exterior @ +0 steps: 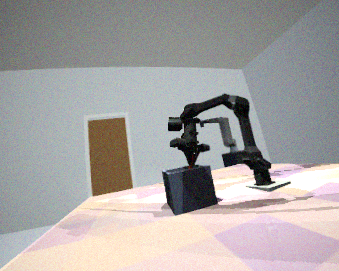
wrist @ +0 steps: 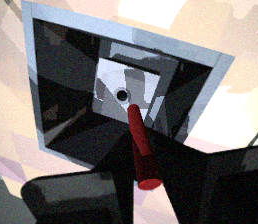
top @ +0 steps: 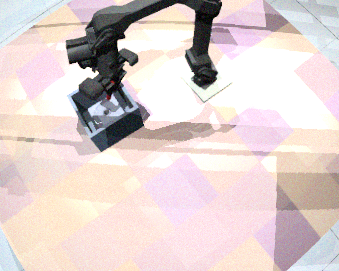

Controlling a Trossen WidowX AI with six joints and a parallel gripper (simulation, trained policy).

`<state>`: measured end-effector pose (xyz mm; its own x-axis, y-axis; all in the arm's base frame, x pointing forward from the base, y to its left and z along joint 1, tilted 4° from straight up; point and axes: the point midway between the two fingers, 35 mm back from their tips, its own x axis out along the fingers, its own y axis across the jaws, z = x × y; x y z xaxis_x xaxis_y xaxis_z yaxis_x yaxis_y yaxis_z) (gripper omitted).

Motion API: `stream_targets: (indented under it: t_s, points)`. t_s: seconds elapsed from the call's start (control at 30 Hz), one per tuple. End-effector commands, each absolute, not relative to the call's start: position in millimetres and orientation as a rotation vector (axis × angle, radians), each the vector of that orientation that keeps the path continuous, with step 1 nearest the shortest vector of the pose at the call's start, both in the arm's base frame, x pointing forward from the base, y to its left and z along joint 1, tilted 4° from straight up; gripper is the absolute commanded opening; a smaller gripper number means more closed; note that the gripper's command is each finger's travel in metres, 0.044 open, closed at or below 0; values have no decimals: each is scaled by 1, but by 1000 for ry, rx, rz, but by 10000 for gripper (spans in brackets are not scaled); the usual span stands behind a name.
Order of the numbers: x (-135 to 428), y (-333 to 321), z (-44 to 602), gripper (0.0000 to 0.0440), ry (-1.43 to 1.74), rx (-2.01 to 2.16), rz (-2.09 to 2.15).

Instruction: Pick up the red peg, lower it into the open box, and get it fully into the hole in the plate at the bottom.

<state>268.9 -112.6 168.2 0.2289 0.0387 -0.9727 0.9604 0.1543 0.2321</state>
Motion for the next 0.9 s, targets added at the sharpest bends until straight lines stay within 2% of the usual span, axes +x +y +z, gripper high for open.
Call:
stream_targets:
  t_s: [0.0, 0.73, 0.87]
  points:
    - [272, -115, 155, 0, 1154, 1205, -908]
    - [295, -114, 102, 0, 1239, 1149, -807]
    - [294, -114, 92, 14, 1258, 1128, -803]
